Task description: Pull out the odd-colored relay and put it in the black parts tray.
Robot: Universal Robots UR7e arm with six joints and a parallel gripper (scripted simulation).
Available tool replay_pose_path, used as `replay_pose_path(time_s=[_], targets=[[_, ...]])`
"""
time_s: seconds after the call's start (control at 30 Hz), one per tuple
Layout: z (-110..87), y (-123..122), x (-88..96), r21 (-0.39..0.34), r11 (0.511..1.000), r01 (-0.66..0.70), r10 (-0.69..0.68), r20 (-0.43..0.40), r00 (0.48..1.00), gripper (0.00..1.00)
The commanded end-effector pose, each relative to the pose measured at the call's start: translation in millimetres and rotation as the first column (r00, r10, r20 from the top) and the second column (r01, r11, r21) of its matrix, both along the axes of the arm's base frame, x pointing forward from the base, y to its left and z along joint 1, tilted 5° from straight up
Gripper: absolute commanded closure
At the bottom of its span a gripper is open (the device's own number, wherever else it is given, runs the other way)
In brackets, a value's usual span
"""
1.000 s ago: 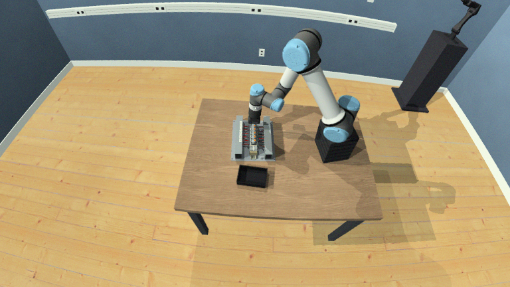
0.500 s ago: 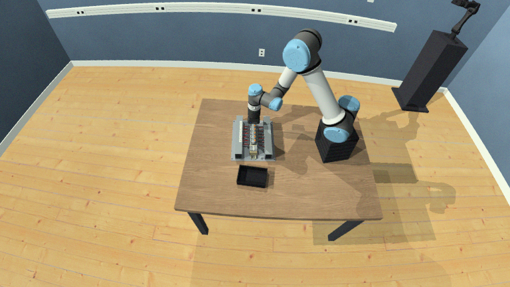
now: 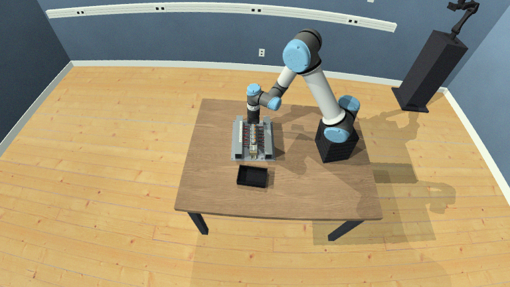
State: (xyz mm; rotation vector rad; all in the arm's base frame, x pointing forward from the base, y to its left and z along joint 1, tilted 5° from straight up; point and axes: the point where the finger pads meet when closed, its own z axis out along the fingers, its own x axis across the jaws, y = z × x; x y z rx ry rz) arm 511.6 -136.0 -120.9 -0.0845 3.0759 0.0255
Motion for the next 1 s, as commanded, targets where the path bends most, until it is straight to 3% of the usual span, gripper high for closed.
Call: replay_pose_path(time_s=[0.0,0.97], targets=[[0.6,-0.2,0.5,-0.001,1.000,0.000,0.000,-0.002,1.000,1.00],[0.8,-0.2,1.6,-0.003,1.000,-0.001,0.000,-0.038,0.999,1.00]])
